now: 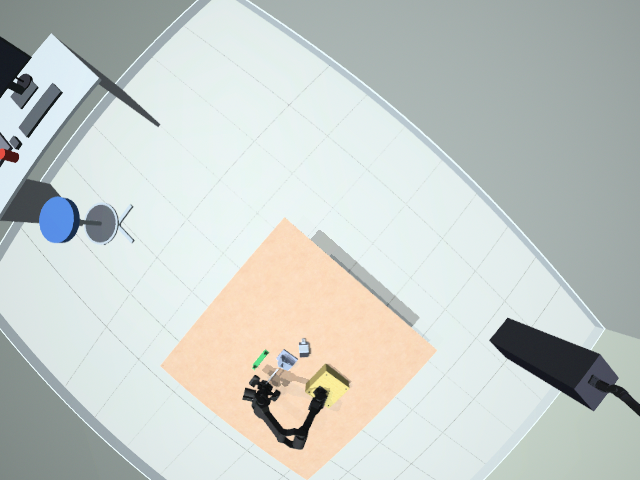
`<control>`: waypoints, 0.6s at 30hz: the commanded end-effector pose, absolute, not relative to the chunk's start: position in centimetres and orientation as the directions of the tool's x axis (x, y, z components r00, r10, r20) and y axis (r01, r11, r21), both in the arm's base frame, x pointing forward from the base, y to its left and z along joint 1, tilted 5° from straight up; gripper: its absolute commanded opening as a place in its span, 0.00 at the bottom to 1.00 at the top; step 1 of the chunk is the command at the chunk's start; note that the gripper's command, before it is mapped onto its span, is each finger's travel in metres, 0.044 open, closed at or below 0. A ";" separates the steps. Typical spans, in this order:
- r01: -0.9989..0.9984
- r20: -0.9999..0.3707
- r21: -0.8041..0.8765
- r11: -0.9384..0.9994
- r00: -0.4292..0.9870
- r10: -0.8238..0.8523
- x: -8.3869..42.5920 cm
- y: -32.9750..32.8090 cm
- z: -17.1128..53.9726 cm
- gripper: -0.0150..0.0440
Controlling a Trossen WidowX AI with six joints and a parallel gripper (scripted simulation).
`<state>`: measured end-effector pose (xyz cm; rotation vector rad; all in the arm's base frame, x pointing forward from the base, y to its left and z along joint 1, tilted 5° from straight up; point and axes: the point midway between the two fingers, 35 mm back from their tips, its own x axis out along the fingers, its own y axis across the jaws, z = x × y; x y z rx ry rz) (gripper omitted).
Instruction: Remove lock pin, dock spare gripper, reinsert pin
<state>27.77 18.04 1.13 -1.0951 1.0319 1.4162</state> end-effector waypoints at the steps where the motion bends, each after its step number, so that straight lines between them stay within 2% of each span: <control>1: -0.994 -0.976 0.038 -0.103 -0.059 0.209 27.9 18.0 1.6 0.25; 18: -0.993 -0.976 0.053 -0.102 -0.073 0.206 27.7 17.8 3.2 0.25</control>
